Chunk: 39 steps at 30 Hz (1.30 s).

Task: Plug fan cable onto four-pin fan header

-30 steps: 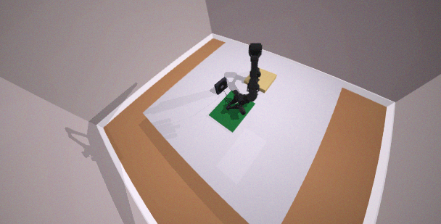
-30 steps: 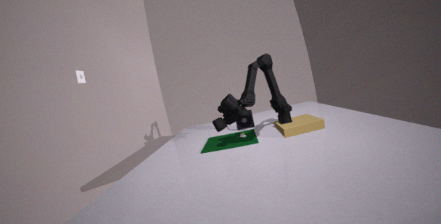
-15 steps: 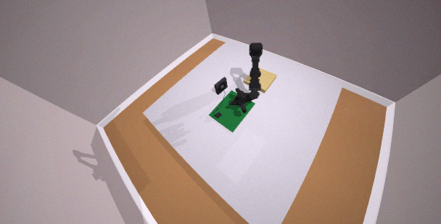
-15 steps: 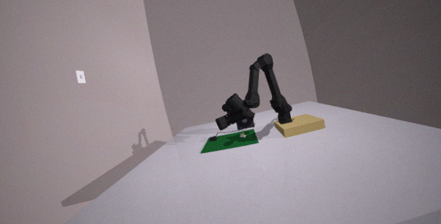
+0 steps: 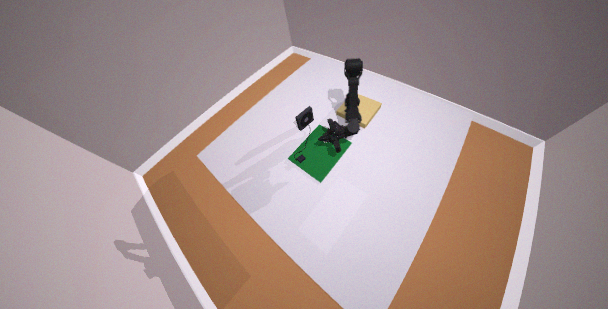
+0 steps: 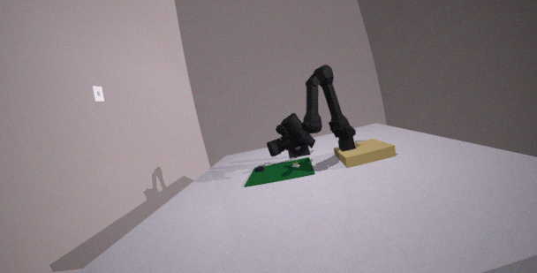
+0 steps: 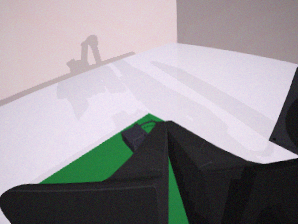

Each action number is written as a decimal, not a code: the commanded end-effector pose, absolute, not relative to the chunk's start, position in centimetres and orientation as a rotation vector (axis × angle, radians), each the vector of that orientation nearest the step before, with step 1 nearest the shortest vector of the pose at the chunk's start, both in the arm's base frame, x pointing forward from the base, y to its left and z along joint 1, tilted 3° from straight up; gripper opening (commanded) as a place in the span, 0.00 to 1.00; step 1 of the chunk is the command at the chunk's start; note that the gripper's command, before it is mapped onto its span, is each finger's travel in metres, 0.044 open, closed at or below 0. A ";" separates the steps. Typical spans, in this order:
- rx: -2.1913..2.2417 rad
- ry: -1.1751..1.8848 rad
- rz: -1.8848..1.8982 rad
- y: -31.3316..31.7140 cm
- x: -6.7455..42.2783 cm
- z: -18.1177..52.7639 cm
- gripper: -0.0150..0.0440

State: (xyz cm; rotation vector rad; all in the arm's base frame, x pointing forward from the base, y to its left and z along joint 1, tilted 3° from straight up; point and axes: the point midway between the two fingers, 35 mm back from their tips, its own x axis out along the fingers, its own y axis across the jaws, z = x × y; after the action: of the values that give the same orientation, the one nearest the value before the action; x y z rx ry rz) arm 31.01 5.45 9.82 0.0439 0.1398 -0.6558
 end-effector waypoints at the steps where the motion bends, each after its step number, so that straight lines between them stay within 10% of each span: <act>1: 0.038 0.133 -0.663 5.2 30.6 9.8 0.25; 39: 0.036 0.143 -0.656 5.5 30.7 10.4 0.25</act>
State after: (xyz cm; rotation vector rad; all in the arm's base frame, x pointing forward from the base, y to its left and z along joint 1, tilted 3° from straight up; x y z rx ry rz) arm 30.74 5.47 10.35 0.0353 0.1433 -0.6562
